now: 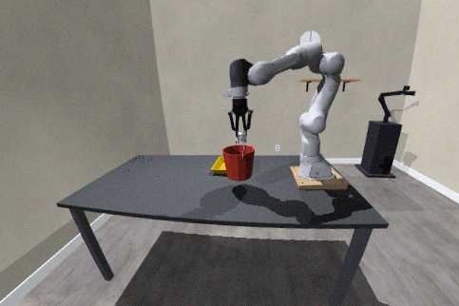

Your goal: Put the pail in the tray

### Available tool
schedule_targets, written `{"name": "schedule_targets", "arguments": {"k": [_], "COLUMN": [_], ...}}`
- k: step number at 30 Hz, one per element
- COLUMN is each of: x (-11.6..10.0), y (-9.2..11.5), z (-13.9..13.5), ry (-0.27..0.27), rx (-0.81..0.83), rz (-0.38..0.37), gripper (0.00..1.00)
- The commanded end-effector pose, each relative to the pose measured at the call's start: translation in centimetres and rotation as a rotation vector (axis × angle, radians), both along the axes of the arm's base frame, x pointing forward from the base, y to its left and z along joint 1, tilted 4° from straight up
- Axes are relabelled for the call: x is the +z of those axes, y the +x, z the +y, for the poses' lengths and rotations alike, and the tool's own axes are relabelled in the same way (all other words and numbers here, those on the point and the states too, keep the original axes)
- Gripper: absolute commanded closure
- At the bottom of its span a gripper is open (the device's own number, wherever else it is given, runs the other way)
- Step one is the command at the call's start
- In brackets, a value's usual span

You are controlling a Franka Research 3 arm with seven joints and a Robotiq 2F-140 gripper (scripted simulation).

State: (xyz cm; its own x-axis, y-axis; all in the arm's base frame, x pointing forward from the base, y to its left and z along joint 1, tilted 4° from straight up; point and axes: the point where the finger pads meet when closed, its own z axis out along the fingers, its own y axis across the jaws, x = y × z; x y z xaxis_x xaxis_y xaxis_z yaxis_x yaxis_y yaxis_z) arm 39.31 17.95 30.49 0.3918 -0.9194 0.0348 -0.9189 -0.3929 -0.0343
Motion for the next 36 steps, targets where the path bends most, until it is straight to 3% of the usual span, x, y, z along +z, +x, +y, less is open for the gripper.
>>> {"name": "schedule_targets", "arguments": {"k": [1,23,36], "x": [0.6,0.7,0.8], "y": [0.5,1.8,3.2], "z": [-0.6,-4.1,-7.5], "ry": [-0.001,-0.001,-0.001], "rx": [0.016,0.016,0.016], "rz": [-0.015,-0.015,-0.015], "gripper": [1.00,1.00,1.00]}}
